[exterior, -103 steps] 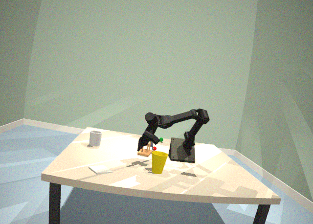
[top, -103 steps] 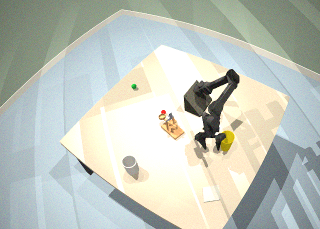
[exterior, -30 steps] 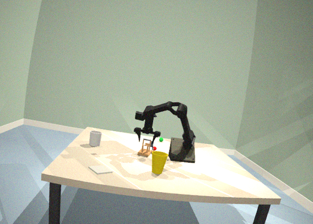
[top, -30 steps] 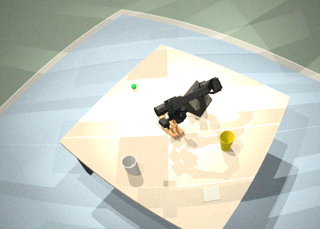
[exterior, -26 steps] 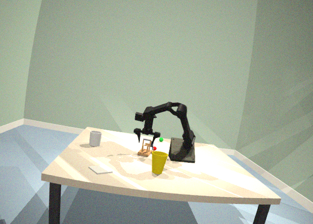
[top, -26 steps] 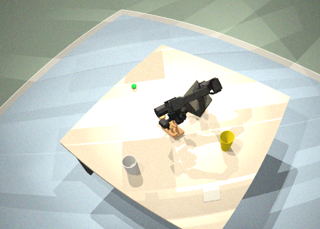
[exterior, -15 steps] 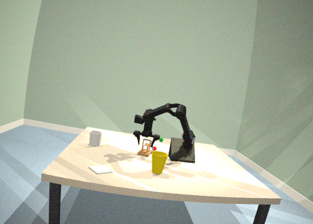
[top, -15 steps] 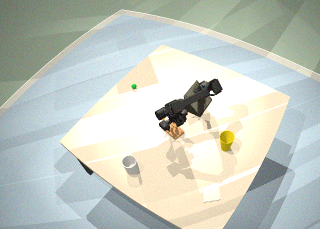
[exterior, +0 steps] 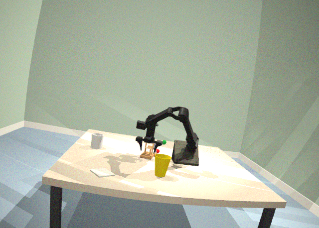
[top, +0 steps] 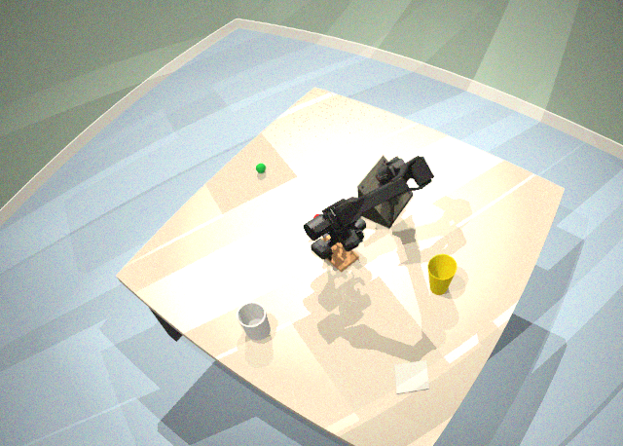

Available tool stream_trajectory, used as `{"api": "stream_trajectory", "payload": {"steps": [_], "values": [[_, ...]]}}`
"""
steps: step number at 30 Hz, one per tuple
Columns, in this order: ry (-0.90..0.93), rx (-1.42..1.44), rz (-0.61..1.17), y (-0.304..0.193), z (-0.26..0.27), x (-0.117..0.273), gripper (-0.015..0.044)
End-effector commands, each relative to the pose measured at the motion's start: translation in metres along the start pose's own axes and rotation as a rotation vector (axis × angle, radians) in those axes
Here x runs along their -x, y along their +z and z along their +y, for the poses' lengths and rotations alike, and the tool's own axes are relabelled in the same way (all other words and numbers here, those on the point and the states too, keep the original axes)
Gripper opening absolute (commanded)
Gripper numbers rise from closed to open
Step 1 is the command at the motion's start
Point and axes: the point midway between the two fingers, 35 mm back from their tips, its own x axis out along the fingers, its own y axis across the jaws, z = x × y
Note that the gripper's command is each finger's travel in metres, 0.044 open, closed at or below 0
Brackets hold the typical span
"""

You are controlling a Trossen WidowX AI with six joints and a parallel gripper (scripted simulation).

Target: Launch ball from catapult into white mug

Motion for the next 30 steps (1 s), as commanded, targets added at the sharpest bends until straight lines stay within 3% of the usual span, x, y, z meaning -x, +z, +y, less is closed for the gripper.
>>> {"api": "stream_trajectory", "payload": {"steps": [1,2,14,19,23,30], "values": [[0.000,-0.005,-0.007,0.001,0.001,-0.005,0.0440],[0.000,-0.005,-0.007,0.001,0.001,-0.005,0.0440],[0.001,0.000,0.000,0.000,0.000,-0.002,0.0125],[0.001,0.000,0.000,0.000,0.000,-0.002,0.0092],[0.001,-0.001,0.002,-0.001,0.000,0.036,0.0000],[0.002,-0.024,0.002,0.000,-0.002,0.048,0.0000]]}}
